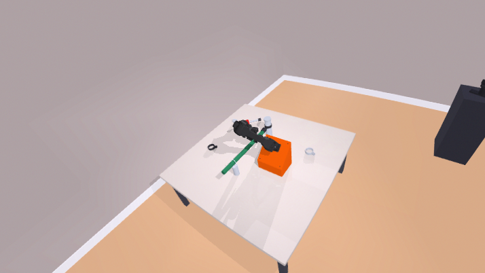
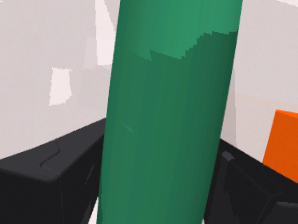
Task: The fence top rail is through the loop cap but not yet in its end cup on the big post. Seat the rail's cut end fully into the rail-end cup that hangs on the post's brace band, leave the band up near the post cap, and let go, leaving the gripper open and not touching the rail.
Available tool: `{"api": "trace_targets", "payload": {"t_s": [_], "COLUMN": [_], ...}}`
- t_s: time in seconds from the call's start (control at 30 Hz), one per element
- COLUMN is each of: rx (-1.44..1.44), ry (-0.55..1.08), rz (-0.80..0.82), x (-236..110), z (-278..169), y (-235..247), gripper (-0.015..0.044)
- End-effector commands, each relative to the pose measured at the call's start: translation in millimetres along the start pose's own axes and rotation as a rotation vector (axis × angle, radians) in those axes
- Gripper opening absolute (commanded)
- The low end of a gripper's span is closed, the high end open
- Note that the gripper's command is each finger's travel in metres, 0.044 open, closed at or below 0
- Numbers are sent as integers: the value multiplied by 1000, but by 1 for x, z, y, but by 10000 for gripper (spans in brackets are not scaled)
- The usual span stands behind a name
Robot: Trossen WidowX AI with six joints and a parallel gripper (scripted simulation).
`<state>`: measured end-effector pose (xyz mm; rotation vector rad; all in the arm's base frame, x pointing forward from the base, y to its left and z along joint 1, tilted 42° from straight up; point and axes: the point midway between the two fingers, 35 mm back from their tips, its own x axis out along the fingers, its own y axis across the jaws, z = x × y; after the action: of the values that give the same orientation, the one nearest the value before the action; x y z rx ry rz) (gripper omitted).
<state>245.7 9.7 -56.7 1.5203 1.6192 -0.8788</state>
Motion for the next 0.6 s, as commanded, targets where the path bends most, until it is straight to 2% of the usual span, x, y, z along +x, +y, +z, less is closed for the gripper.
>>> {"api": "trace_targets", "payload": {"t_s": [0.0, 0.57], "rx": [3, -2], "ry": [-20, -1], "rz": [8, 1], "x": [-4, -1], "z": [7, 3], "y": [2, 1], "gripper": [0, 0]}}
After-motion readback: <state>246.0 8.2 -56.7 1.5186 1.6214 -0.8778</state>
